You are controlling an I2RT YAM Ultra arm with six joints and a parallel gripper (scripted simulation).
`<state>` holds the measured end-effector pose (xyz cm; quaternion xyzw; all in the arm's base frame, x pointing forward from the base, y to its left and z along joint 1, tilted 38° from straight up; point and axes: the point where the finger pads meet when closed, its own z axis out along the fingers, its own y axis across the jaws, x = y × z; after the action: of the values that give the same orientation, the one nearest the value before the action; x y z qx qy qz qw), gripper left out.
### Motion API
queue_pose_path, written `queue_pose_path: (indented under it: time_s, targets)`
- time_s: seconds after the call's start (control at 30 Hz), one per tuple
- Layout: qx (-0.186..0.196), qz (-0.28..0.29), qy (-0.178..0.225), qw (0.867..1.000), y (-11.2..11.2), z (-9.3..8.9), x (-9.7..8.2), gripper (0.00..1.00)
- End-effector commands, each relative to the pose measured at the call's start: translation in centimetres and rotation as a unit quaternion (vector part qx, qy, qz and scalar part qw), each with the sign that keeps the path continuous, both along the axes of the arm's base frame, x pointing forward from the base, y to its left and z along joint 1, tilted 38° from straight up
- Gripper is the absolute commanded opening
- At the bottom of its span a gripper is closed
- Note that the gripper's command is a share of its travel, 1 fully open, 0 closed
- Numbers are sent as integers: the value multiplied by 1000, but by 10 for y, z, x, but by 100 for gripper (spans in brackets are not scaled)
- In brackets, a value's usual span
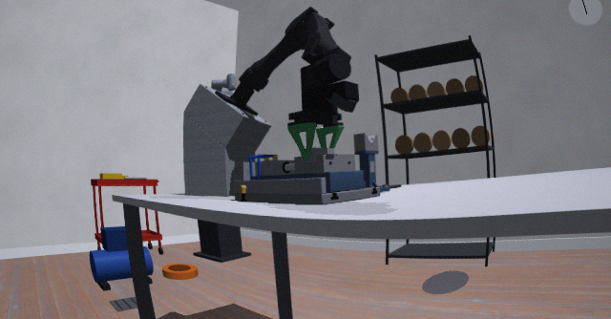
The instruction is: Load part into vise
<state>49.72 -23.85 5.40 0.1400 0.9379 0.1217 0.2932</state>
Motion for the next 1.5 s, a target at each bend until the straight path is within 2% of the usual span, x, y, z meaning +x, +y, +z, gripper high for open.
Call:
queue_pose_path:
  time_s: [0.0, 1.27, 1.3, 1.47]
  targets:
    - [-12, -2, -15, 1000, -9, 14, 7, 0]
    - [-12, -2, -14, 1000, -9, 14, 6, 0]
    - [-12, -2, -14, 1000, -9, 14, 6, 74]
    - [-14, -2, -17, 1000, -10, 15, 8, 74]
